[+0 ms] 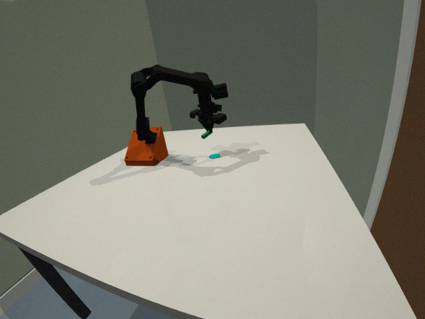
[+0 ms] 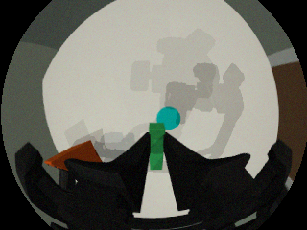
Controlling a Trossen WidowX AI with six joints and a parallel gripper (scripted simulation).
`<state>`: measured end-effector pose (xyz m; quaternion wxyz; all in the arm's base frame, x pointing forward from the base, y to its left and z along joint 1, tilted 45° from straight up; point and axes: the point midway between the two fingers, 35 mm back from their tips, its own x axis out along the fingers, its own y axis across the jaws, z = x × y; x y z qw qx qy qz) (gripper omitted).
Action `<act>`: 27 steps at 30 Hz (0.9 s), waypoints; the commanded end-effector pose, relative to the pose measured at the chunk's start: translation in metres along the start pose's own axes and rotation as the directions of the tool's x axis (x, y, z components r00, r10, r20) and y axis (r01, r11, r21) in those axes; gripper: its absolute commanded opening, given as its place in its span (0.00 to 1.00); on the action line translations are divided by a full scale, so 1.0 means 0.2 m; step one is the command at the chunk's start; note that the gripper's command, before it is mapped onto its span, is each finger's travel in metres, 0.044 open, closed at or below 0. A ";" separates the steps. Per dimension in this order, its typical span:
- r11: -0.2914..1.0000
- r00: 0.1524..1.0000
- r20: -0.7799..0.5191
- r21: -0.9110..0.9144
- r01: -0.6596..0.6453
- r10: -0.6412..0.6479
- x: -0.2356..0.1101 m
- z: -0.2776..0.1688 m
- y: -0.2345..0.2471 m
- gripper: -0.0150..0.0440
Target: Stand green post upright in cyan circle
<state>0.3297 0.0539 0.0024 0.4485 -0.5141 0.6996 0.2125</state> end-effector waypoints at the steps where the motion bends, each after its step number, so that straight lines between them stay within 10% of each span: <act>1: 1.000 1.000 0.022 -0.005 -0.020 0.020 0.01 -0.01 0.01 0.29; 27: 0.993 0.975 0.190 -0.018 -0.116 0.118 0.07 -0.01 0.03 0.29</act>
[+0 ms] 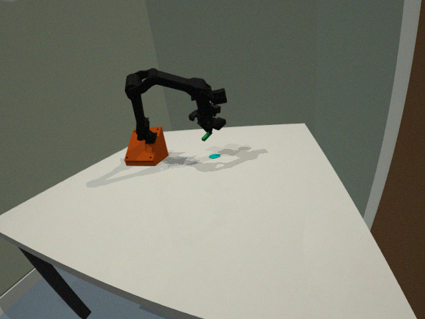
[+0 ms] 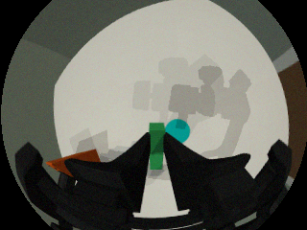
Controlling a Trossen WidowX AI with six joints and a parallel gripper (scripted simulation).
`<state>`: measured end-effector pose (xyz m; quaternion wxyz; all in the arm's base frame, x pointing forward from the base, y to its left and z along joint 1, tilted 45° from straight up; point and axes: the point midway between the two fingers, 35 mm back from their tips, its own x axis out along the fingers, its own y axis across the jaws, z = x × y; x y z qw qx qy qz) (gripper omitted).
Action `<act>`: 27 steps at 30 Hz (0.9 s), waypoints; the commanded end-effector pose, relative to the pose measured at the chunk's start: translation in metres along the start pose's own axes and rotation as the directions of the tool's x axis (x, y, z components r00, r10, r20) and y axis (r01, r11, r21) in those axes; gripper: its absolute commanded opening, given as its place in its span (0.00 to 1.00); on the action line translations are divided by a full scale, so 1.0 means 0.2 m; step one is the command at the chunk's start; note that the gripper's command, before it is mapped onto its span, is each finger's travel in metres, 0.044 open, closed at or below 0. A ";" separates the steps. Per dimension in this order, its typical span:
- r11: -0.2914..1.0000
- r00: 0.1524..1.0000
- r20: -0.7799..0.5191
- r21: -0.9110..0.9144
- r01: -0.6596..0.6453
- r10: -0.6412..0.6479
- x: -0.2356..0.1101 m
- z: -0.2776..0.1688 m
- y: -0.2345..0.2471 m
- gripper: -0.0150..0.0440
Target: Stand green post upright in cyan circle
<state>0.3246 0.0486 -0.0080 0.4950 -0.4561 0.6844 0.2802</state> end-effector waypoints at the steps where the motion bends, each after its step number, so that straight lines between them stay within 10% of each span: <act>1: 1.000 1.000 0.025 -0.006 -0.015 0.015 0.01 -0.01 0.01 0.29; 27: 0.997 0.975 0.208 -0.025 -0.072 0.076 0.04 -0.01 0.01 0.29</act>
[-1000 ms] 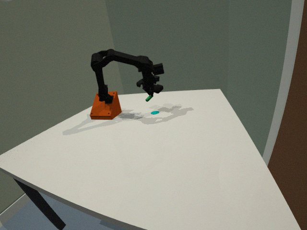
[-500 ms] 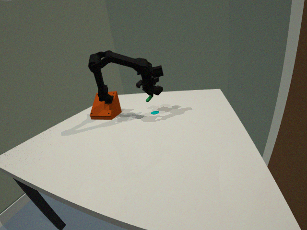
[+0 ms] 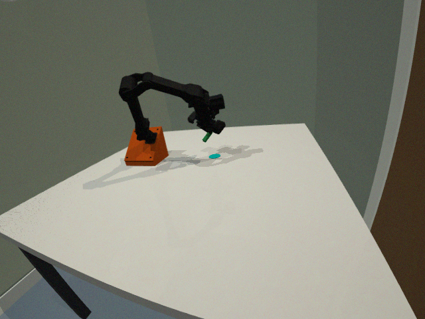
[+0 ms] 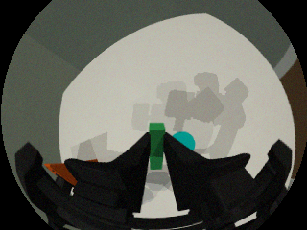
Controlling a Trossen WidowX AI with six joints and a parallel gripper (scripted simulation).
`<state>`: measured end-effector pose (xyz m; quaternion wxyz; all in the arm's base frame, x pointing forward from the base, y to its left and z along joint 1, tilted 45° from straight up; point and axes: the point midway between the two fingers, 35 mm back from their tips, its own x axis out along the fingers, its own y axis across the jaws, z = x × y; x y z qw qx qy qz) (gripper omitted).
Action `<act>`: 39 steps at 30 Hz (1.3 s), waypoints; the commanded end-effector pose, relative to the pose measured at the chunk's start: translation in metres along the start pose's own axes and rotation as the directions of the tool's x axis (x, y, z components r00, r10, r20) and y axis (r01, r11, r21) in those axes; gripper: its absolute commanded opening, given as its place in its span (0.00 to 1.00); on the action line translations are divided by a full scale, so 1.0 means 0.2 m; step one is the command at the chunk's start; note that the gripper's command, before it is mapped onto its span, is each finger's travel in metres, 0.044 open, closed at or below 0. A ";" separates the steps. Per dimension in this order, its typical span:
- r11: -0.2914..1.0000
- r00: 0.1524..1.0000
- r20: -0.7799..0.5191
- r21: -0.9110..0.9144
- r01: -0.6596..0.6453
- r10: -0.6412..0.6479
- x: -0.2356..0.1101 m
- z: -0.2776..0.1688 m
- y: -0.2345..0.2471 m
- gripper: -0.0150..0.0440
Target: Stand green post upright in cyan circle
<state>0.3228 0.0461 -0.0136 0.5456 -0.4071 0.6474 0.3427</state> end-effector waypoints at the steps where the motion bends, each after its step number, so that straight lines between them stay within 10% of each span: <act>1: 1.000 1.000 0.027 -0.007 -0.009 0.010 0.00 0.00 0.01 0.29; 39: 0.998 0.952 0.305 -0.052 -0.018 0.033 -0.01 -0.01 0.00 0.29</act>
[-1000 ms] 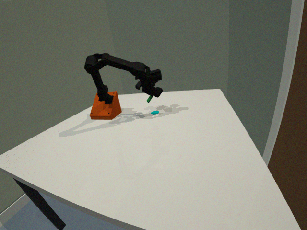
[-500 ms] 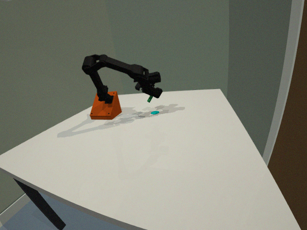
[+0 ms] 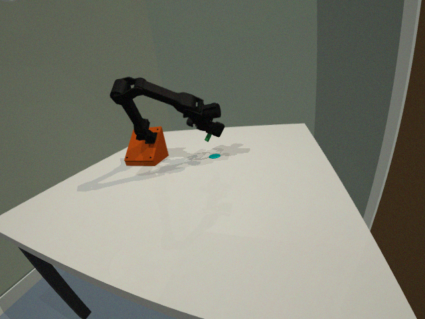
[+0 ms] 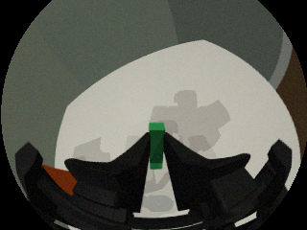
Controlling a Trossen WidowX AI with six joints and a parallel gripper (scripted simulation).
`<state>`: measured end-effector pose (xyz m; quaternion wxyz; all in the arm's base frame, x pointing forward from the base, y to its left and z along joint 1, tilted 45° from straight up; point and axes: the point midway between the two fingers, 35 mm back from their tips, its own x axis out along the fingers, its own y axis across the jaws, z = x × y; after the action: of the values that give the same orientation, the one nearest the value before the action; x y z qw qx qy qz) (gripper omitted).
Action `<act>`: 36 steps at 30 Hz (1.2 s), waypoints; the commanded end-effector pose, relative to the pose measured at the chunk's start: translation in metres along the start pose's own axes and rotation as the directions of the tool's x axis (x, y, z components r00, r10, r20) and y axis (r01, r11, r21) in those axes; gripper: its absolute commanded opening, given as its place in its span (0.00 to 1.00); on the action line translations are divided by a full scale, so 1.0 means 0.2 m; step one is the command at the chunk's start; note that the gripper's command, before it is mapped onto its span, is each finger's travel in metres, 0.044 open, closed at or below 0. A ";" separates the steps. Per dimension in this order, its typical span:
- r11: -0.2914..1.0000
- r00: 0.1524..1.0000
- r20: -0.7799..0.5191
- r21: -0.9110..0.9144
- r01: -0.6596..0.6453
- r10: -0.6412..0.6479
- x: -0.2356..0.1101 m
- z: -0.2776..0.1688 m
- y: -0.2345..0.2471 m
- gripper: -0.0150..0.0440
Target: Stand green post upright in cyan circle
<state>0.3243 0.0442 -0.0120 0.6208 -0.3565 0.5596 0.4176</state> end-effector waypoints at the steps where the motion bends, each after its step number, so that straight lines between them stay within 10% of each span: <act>1: 1.000 1.000 0.028 -0.010 -0.001 0.002 0.00 0.00 0.01 0.29; 36: 0.995 0.959 0.282 -0.074 0.062 -0.039 -0.06 0.00 -0.01 0.29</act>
<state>0.3273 0.0413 -0.0005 0.6855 -0.3339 0.4491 0.4657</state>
